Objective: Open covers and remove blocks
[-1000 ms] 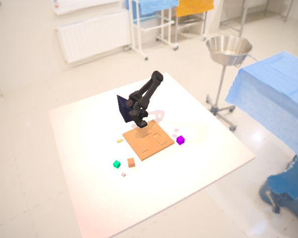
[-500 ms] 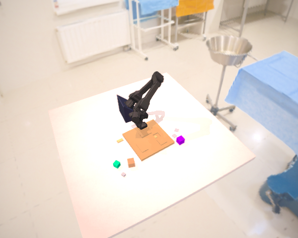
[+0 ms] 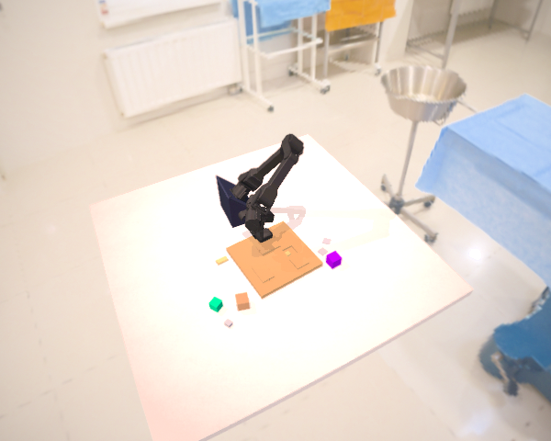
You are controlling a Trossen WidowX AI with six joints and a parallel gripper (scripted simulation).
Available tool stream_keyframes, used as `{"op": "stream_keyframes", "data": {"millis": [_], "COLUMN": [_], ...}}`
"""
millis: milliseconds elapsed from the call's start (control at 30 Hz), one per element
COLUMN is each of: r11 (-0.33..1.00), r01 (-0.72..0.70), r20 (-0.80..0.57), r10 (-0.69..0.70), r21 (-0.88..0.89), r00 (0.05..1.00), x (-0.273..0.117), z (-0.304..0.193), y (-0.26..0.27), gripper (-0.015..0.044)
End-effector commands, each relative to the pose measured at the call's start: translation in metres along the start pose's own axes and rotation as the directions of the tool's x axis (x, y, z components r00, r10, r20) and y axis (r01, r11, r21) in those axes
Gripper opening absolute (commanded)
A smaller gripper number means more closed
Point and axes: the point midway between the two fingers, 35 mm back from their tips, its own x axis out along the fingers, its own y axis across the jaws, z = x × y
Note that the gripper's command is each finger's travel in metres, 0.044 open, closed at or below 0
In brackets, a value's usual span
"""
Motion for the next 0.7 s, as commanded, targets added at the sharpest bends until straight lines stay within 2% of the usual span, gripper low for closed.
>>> {"op": "stream_keyframes", "data": {"millis": [0,667], "r11": [1.000,1.000], "r01": [0.000,-0.001], "r20": [0.004,0.004], "r10": [0.000,0.001], "r21": [0.007,0.007], "r00": [1.000,1.000], "x": [0.0043,0.0138], "z": [0.0007,0.0086], "y": [0.0010,0.0004], "gripper": [0.0000,0.0000]}}
